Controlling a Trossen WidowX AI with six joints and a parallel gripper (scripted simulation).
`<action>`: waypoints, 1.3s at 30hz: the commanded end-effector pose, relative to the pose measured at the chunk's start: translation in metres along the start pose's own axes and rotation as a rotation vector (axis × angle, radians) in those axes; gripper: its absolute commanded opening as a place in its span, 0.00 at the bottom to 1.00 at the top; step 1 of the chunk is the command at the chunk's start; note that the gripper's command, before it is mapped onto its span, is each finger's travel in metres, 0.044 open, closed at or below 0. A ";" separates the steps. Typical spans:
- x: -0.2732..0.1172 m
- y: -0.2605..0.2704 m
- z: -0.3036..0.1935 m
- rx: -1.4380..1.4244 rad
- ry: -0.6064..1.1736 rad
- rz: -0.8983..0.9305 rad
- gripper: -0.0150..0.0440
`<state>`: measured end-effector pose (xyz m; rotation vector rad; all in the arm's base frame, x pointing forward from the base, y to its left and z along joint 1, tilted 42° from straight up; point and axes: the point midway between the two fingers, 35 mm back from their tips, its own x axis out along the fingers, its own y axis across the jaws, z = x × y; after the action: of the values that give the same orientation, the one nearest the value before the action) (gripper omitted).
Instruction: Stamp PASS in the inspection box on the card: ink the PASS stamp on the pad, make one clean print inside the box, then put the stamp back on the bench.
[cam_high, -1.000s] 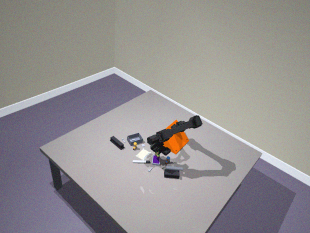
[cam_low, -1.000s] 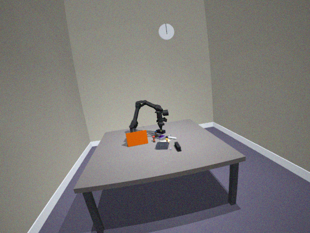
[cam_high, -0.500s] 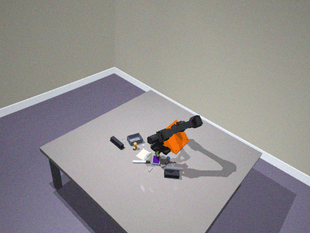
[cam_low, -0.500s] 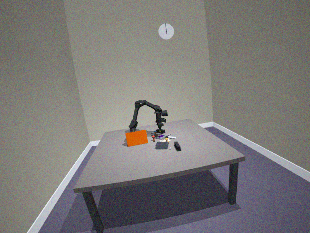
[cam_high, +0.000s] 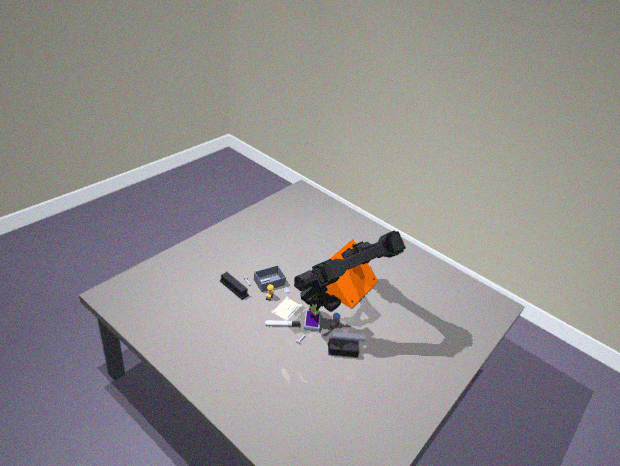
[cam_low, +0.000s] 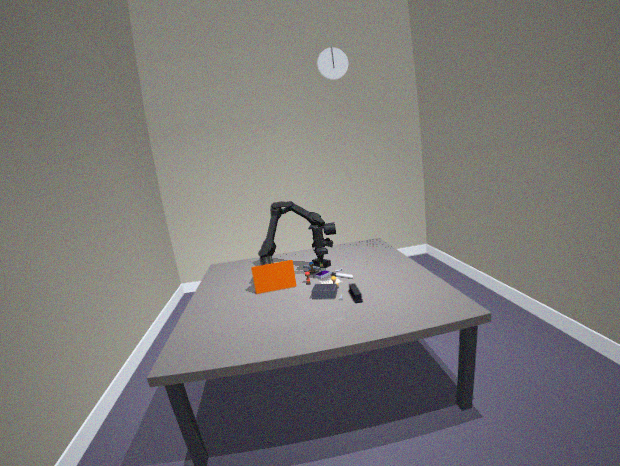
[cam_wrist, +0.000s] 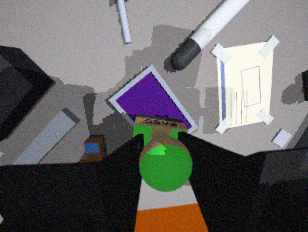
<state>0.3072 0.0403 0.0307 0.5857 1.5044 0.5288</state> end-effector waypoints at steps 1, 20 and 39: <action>0.002 -0.001 0.000 0.005 -0.002 -0.001 0.25; 0.015 0.000 0.000 0.004 -0.002 -0.001 0.25; 0.027 0.000 0.000 0.003 -0.002 0.000 0.25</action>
<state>0.3070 0.0567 0.0108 0.5786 1.5062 0.5252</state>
